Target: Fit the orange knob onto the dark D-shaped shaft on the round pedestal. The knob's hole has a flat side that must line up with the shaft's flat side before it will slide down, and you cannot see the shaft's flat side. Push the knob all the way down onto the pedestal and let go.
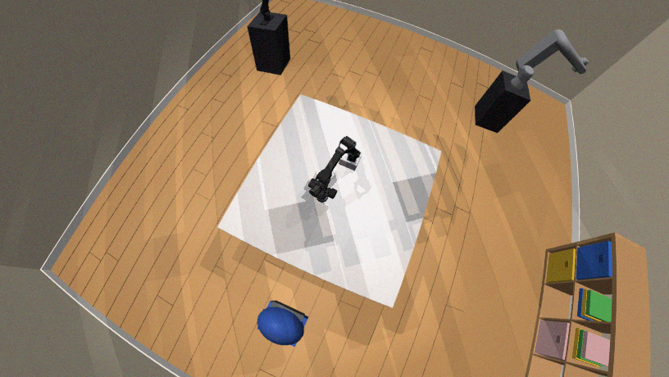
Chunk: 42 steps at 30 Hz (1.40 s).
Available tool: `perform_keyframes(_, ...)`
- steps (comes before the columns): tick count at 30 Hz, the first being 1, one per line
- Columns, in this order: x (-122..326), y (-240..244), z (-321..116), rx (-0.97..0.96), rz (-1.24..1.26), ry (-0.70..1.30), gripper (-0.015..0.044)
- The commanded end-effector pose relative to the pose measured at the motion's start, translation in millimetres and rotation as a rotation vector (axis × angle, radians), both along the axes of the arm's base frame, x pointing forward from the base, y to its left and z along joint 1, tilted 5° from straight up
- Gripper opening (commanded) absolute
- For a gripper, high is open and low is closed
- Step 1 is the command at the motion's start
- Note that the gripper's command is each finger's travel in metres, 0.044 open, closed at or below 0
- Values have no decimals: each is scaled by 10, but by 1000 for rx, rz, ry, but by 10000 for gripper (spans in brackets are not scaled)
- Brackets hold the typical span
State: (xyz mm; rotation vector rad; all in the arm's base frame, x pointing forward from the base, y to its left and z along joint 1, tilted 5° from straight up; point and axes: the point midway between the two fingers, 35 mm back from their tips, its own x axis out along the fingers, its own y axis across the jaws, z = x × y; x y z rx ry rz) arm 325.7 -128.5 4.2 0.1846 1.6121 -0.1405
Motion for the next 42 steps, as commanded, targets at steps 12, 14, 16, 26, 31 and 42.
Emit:
perform_keyframes(12, -9, 3, -22, -2, 2, 1, 0)
perform_keyframes(14, -9, 4, -22, -2, 2, 1, 0)
perform_keyframes(16, -9, 5, -28, -2, 2, 1, 0)
perform_keyframes(26, 3, 6, 28, -2, 2, 1, 0)
perform_keyframes(31, 9, 1, 24, 3, 127, -3, 0)
perform_keyframes(42, -5, 4, 0, 7, 211, -6, 0)
